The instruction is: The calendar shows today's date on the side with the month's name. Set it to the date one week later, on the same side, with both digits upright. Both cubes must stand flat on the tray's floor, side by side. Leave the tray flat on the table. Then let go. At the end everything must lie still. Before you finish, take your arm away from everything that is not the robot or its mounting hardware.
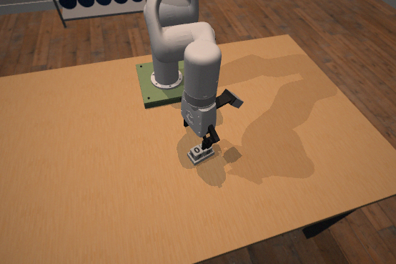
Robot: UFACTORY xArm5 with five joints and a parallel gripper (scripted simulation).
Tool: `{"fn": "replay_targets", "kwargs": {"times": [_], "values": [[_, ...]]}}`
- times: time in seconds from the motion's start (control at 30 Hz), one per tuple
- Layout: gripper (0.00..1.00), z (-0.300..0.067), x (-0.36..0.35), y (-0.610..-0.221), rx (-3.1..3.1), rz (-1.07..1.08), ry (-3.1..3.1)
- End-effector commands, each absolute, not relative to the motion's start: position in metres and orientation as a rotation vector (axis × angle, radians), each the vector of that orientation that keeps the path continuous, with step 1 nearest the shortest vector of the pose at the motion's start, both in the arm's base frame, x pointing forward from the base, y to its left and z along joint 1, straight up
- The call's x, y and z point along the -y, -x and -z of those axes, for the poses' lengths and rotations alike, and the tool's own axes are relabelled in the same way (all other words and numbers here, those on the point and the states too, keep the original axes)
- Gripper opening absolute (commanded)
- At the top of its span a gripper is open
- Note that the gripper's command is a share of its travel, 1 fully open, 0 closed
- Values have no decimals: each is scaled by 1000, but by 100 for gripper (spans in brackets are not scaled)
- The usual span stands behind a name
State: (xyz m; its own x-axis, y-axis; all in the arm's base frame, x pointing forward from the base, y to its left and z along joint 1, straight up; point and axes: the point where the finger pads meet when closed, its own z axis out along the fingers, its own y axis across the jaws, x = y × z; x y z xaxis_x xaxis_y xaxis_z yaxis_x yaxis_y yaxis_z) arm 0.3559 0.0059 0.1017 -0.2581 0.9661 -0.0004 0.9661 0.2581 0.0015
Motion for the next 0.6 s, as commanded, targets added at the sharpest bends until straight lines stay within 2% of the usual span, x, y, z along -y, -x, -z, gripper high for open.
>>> {"fn": "replay_targets", "kwargs": {"times": [0.0, 0.57], "values": [[100, -107, -6, -357, -2489, -5, -1911], [100, -161, -6, -357, -2489, -5, -1911]]}}
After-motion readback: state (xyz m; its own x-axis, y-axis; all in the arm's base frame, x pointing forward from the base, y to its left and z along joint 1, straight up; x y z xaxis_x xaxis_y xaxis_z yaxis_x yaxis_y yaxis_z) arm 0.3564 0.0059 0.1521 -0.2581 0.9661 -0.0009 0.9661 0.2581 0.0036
